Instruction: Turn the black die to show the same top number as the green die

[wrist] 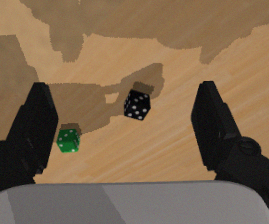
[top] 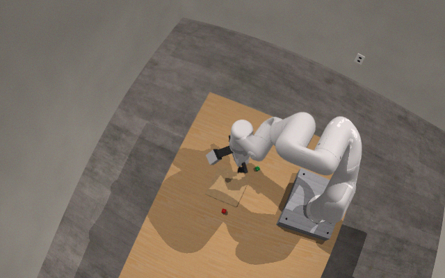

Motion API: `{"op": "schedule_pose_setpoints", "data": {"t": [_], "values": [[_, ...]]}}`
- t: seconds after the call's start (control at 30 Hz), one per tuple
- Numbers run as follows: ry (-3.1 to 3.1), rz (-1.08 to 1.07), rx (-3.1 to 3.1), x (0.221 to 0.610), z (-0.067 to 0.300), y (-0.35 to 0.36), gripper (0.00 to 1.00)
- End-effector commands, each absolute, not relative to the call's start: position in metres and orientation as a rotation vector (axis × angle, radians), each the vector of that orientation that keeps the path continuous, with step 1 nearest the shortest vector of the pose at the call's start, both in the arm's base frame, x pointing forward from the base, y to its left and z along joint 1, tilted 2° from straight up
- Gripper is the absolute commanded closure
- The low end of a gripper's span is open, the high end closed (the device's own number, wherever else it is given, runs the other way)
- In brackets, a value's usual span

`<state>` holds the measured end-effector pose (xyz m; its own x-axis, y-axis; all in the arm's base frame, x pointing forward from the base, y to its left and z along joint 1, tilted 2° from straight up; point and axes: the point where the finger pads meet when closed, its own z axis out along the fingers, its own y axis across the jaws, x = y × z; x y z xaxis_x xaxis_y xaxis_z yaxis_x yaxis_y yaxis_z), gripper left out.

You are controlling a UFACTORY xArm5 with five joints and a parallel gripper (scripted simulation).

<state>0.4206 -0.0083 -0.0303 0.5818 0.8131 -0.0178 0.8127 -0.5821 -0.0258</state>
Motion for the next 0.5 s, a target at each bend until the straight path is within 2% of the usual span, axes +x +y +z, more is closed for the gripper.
{"op": "schedule_pose_setpoints", "data": {"t": [0.0, 0.47], "values": [[-1.430, 0.038, -2.782, 0.4220, -0.0293, -0.0083, 0.00], [-1.430, 0.038, -2.782, 0.4208, -0.0292, -0.0081, 0.00]]}}
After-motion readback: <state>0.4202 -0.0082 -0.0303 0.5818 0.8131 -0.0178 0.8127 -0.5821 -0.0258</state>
